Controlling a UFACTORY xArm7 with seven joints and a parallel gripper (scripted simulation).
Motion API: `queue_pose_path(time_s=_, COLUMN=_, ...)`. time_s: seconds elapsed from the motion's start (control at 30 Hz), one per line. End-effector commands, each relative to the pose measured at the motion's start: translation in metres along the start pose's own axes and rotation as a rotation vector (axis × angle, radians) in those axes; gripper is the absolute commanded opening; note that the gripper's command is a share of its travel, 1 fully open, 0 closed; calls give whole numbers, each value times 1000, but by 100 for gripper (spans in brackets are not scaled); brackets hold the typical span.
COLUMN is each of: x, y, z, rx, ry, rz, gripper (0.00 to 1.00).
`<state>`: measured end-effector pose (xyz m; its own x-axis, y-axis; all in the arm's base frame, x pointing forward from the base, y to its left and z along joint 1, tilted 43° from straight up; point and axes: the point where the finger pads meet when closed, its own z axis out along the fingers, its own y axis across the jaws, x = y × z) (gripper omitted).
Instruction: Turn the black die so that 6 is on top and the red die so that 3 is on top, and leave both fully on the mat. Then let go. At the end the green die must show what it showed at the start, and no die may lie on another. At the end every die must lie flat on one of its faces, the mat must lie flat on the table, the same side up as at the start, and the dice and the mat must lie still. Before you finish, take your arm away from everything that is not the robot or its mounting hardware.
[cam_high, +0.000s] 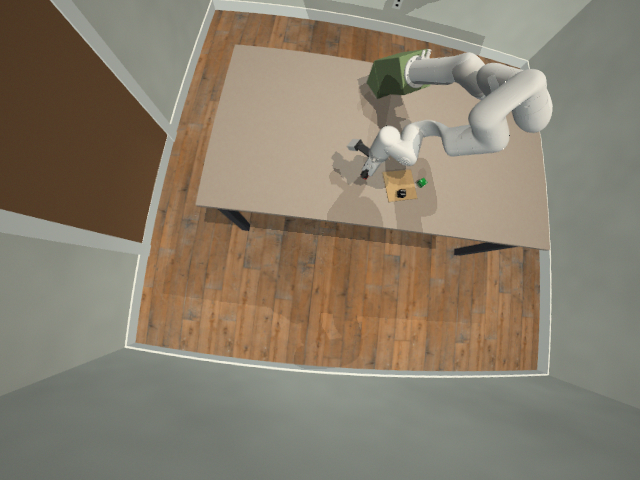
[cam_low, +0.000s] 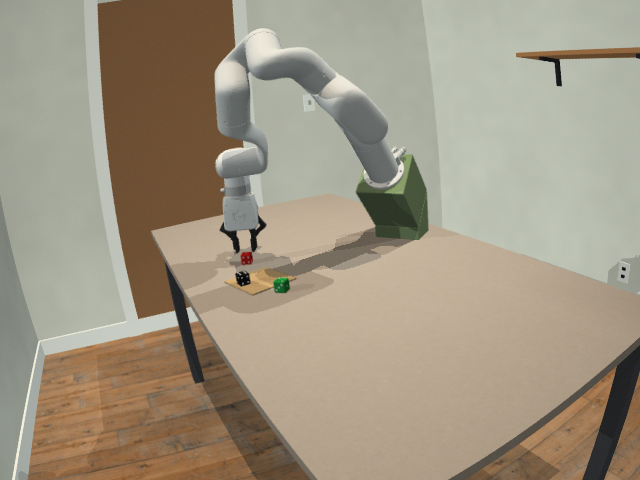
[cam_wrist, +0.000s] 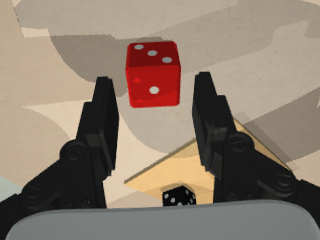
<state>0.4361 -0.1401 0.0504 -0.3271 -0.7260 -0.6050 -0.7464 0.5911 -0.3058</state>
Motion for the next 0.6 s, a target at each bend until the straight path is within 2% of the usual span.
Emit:
queue_pose_path(time_s=0.0, x=1, y=-1, z=-1, rx=3, ry=1, rz=1, gripper=47)
queue_pose_path(time_s=0.3, x=1, y=-1, z=1, rx=3, ry=1, rz=1, gripper=47)
queue_pose_path(time_s=0.57, x=1, y=-1, z=13, rx=3, ry=1, rz=1, gripper=47)
